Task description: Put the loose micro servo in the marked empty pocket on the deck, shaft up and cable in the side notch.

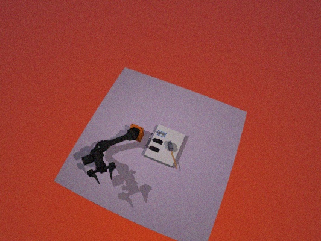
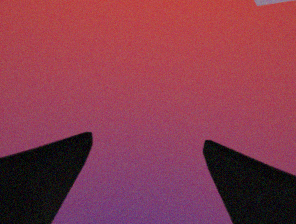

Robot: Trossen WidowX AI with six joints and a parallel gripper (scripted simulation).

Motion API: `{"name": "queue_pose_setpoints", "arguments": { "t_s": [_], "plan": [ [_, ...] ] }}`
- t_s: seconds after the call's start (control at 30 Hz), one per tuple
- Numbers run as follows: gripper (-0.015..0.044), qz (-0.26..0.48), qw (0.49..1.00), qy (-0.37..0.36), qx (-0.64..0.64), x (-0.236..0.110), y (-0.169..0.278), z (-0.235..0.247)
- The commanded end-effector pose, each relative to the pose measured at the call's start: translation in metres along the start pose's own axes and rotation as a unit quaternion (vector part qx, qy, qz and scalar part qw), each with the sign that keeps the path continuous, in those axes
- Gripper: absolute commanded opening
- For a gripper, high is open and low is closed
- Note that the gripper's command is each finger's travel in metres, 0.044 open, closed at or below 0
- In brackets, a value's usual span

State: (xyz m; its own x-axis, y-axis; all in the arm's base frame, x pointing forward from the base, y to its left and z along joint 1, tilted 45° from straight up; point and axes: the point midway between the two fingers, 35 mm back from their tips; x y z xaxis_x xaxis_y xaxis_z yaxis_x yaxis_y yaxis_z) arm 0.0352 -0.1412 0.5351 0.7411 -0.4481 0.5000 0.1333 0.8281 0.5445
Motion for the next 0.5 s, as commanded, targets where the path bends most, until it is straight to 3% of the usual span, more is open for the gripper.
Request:
{"name": "queue_pose_setpoints", "arguments": {
  "t_s": [0.0, 0.47],
  "plan": [
    [0.0426, 0.001, 1.0, 0.0, -0.001, 0.0, 0.001, 0.0],
    [0.044, 0.024, 0.996, 0.019, -0.086, 0.008, 0.027, -0.02]
  ]
}}
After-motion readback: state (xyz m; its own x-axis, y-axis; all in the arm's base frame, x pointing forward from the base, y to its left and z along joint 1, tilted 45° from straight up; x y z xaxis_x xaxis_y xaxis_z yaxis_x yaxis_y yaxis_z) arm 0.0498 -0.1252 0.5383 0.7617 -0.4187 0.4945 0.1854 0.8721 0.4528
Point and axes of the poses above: the point midway between the two fingers, 35 mm back from their tips, its own x axis out along the fingers, its own z axis across the jaws, y = z × x, and after that the axes turned 14 degrees about -x, right-handed
